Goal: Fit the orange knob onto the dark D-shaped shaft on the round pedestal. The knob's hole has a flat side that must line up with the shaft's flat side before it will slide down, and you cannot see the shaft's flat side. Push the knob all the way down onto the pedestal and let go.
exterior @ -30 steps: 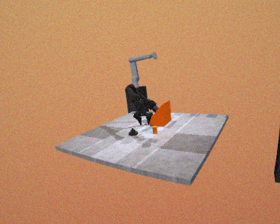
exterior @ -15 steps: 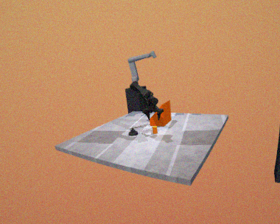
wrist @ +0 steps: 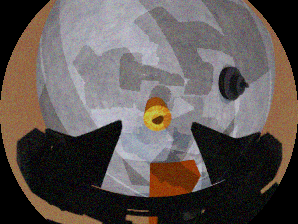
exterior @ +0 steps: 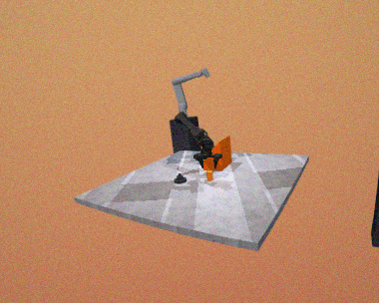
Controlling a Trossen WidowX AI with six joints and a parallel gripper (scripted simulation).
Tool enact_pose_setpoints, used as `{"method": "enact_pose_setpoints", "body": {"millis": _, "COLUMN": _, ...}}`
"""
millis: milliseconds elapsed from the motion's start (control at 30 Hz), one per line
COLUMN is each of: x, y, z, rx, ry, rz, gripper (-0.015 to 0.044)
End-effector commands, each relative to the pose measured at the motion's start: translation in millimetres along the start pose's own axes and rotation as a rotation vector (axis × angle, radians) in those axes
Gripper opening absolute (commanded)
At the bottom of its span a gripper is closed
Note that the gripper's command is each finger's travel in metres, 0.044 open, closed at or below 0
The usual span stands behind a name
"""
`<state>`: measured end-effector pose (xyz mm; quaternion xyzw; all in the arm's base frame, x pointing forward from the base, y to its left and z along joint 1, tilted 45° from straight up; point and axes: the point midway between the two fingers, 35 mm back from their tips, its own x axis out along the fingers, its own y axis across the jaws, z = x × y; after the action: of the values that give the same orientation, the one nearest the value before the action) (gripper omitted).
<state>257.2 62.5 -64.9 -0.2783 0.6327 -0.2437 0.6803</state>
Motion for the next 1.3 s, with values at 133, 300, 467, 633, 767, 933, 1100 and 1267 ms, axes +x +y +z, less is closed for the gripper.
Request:
{"method": "enact_pose_setpoints", "body": {"millis": 133, "x": 12, "y": -1, "z": -1, "rx": -0.01, "ry": 0.002, "rz": -0.008, "gripper": 0.044}}
{"method": "enact_pose_setpoints", "body": {"millis": 300, "x": 20, "y": -1, "z": -1, "rx": -0.01, "ry": 0.002, "rz": -0.008, "gripper": 0.044}}
{"method": "enact_pose_setpoints", "body": {"millis": 467, "x": 29, "y": -1, "z": 0, "rx": -0.01, "ry": 0.002, "rz": -0.008, "gripper": 0.044}}
{"method": "enact_pose_setpoints", "body": {"millis": 633, "x": 37, "y": -1, "z": 0, "rx": -0.01, "ry": 0.002, "rz": -0.008, "gripper": 0.044}}
{"method": "enact_pose_setpoints", "body": {"millis": 767, "x": 43, "y": -1, "z": 0, "rx": -0.011, "ry": 0.002, "rz": -0.009, "gripper": 0.044}}
{"method": "enact_pose_setpoints", "body": {"millis": 933, "x": 51, "y": -1, "z": -1, "rx": -0.012, "ry": 0.002, "rz": -0.009, "gripper": 0.044}}
{"method": "enact_pose_setpoints", "body": {"millis": 1100, "x": 59, "y": -2, "z": -1, "rx": -0.011, "ry": 0.002, "rz": -0.01, "gripper": 0.044}}
{"method": "enact_pose_setpoints", "body": {"millis": 1267, "x": 67, "y": -2, "z": -2, "rx": -0.01, "ry": 0.002, "rz": -0.011, "gripper": 0.044}}
